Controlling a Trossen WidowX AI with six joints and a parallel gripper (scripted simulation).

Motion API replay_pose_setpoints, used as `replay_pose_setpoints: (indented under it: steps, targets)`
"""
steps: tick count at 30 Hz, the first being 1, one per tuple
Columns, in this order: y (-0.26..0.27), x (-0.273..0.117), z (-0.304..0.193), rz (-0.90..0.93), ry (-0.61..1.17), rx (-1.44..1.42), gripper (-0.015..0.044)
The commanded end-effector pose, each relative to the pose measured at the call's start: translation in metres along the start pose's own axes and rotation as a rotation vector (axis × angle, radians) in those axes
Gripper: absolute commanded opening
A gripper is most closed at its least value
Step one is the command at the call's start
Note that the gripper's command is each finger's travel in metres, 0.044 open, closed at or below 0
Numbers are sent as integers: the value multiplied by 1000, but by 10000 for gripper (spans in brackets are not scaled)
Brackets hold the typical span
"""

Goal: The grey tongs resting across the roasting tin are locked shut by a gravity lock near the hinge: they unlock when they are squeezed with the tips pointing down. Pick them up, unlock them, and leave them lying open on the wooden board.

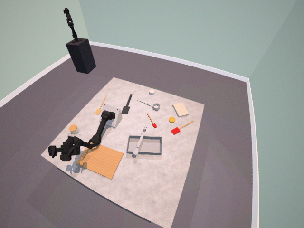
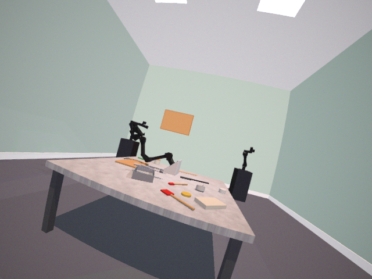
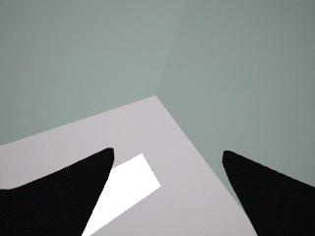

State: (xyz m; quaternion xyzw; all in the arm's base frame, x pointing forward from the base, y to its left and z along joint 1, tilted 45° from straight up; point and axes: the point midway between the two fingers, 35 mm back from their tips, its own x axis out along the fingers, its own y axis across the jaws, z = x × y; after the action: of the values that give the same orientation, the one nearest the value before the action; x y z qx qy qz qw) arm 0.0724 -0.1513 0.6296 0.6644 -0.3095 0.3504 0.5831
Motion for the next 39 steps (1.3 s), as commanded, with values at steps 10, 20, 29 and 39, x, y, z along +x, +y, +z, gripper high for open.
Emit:
replay_pose_setpoints:
  steps: [10, 20, 29, 39]
  targets:
    - [-7, 0, -92, -9, 142, -537, 260]
    - [-77, 0, -193, -89, 343, -1246, 260]
    - [-123, 1, -221, -138, 432, -1482, 260]
    - [-206, -7, -236, -238, 625, -1867, 260]
